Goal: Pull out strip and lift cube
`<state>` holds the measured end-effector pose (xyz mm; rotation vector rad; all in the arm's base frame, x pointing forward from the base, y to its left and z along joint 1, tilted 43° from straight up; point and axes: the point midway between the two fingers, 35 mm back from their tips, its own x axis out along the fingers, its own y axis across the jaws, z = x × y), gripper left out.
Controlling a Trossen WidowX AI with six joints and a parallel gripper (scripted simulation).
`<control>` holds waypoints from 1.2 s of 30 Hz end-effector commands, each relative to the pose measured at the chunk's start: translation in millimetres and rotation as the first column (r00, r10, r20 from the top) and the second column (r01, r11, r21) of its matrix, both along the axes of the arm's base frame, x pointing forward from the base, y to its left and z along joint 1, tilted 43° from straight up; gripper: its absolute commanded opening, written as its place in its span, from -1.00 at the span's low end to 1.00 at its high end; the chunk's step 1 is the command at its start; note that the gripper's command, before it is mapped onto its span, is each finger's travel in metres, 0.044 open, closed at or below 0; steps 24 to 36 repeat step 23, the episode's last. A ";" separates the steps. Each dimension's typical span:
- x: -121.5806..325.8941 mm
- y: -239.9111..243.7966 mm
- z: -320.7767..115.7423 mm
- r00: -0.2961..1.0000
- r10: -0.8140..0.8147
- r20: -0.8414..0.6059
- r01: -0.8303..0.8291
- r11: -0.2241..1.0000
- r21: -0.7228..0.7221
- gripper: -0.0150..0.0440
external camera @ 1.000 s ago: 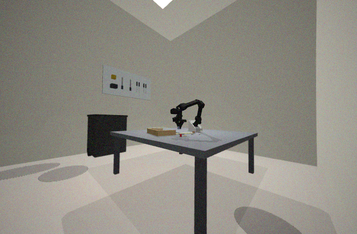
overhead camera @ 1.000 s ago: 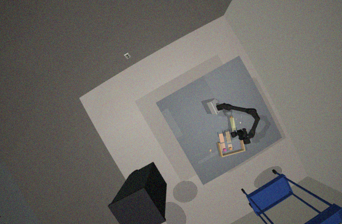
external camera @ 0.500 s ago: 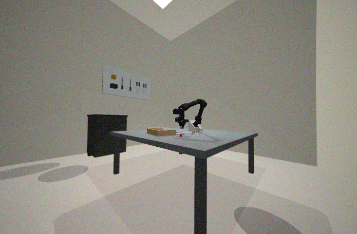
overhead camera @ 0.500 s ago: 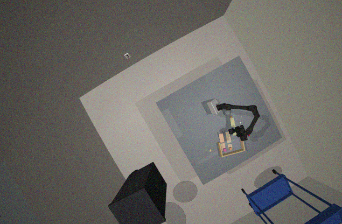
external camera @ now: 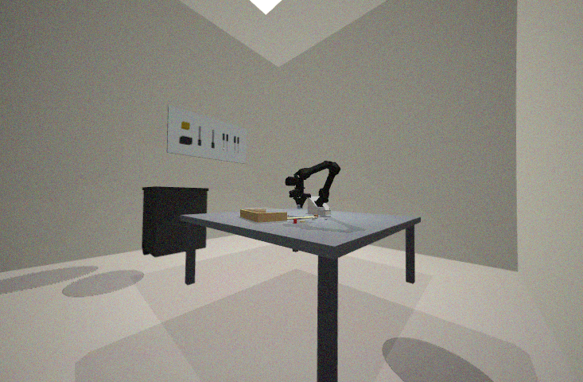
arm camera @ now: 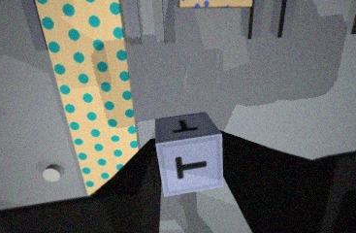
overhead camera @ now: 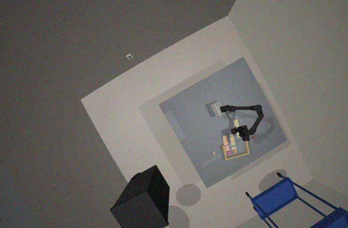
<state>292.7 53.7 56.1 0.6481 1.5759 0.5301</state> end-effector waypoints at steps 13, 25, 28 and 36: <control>2.3 -15.7 17.6 1.000 0.002 0.017 -0.002 1.000 -0.007 -0.49; 2.3 -15.7 17.6 1.000 0.002 0.017 -0.002 1.000 -0.007 -0.49; 2.3 -15.7 17.6 1.000 0.002 0.017 -0.002 1.000 -0.007 -0.49; 2.3 -15.7 17.6 1.000 0.002 0.017 -0.002 1.000 -0.007 -0.49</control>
